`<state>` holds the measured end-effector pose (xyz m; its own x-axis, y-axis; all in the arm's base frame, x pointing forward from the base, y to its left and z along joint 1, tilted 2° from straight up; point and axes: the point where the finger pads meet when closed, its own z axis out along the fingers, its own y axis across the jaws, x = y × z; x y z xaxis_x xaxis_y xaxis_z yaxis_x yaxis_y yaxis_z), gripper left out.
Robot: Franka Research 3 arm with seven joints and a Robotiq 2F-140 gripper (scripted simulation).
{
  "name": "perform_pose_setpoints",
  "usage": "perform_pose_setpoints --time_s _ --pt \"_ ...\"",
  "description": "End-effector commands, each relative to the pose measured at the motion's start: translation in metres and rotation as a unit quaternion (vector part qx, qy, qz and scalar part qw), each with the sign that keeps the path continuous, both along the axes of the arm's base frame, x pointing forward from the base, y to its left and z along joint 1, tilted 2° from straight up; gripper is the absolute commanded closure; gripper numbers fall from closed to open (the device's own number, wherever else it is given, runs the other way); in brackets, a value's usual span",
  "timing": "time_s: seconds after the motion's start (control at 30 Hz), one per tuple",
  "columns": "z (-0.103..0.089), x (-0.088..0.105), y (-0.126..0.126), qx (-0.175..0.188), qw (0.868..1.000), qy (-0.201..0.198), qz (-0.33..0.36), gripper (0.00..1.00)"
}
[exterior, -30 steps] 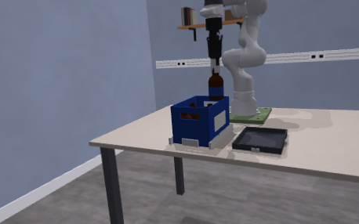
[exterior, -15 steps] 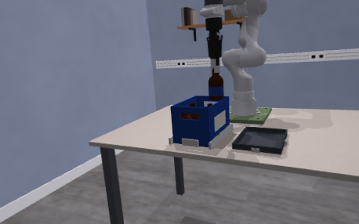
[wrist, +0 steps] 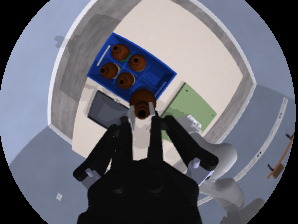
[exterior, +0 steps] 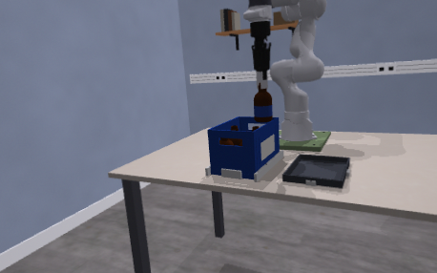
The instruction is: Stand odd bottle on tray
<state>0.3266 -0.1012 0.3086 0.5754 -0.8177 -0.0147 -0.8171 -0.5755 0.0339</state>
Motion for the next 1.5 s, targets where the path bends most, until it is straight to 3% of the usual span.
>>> perform_pose_setpoints --time_s 0.0,0.73,1.47 --pt "0.003 0.001 0.002 0.0 1.0 -0.002 0.0 0.9" --pt "0.021 0.001 0.002 0.0 1.0 -0.002 0.0 0.9" --pt "0.021 0.001 0.002 0.0 1.0 -0.002 0.0 0.9"
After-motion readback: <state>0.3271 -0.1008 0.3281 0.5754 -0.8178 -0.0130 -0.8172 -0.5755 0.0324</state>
